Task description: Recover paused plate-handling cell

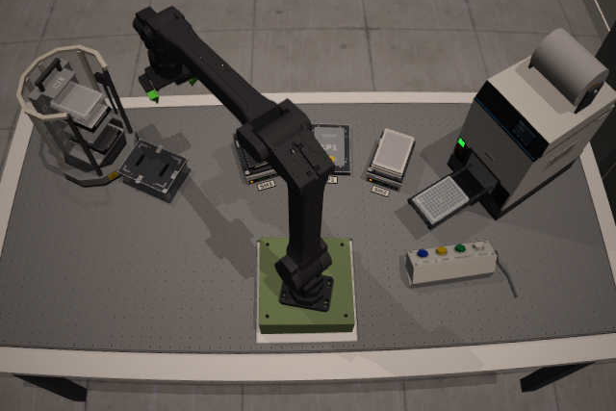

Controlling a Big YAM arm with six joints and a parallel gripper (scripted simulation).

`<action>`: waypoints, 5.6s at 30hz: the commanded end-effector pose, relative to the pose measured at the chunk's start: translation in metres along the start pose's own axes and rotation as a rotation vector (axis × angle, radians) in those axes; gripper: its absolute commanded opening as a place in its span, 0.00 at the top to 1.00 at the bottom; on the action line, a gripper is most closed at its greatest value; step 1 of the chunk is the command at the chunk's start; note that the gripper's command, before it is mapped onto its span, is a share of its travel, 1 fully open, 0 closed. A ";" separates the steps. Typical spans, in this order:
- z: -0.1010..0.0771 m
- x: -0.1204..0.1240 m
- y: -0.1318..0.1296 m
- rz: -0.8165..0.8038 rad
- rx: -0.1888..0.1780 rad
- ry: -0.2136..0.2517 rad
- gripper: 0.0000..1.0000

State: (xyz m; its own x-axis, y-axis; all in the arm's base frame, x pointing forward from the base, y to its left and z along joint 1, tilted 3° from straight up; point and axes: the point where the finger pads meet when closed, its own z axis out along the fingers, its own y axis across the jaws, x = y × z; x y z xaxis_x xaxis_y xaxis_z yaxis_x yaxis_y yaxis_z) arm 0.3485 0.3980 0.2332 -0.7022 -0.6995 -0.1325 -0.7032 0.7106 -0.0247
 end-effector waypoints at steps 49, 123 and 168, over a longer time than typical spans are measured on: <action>-0.011 0.025 -0.146 0.449 0.059 0.117 0.00; -0.027 0.138 -0.324 0.799 0.085 0.117 0.00; -0.050 0.243 -0.405 1.149 0.115 0.094 0.00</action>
State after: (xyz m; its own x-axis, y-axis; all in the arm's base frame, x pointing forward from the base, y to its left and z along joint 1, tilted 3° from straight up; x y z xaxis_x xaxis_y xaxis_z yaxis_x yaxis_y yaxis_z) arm 0.4600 -0.0540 0.2631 -0.9308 0.3613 -0.0559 0.3633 0.9312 -0.0312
